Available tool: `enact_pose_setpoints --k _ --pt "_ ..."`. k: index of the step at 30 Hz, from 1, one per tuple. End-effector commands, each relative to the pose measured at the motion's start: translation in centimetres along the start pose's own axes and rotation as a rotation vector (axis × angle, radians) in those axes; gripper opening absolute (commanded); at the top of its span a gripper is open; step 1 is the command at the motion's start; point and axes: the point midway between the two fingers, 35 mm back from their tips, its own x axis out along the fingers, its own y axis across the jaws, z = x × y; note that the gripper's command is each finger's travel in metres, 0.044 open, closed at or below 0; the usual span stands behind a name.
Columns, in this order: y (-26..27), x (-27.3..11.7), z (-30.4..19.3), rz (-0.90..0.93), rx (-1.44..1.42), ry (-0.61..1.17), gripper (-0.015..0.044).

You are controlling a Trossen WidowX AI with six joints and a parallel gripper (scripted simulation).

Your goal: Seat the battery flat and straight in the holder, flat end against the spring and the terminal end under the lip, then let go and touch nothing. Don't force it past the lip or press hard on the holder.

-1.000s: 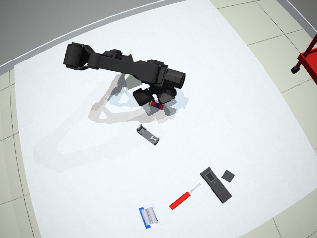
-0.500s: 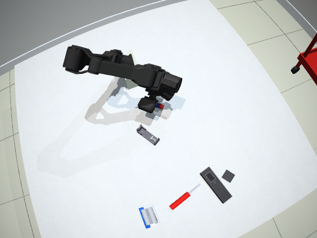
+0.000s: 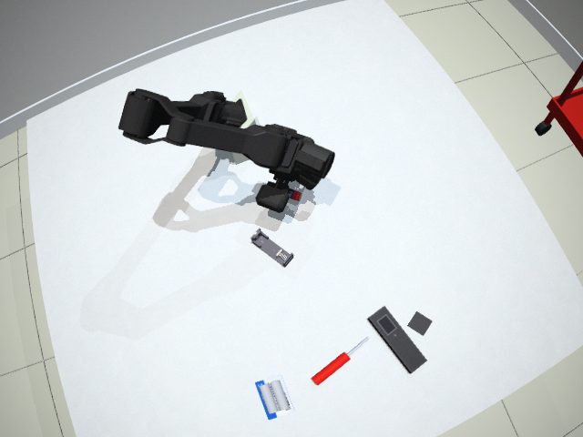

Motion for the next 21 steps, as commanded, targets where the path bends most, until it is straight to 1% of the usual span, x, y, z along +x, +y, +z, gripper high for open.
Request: enact_pose_setpoints --k 1,19,21 --pt "0.0 0.7 -0.2 -0.002 -0.006 0.006 0.0228" --pt "0.0 3.2 -0.5 -0.005 -0.006 0.01 0.0228" --pt "0.0 3.2 -0.5 -0.005 -0.006 0.01 0.0175"
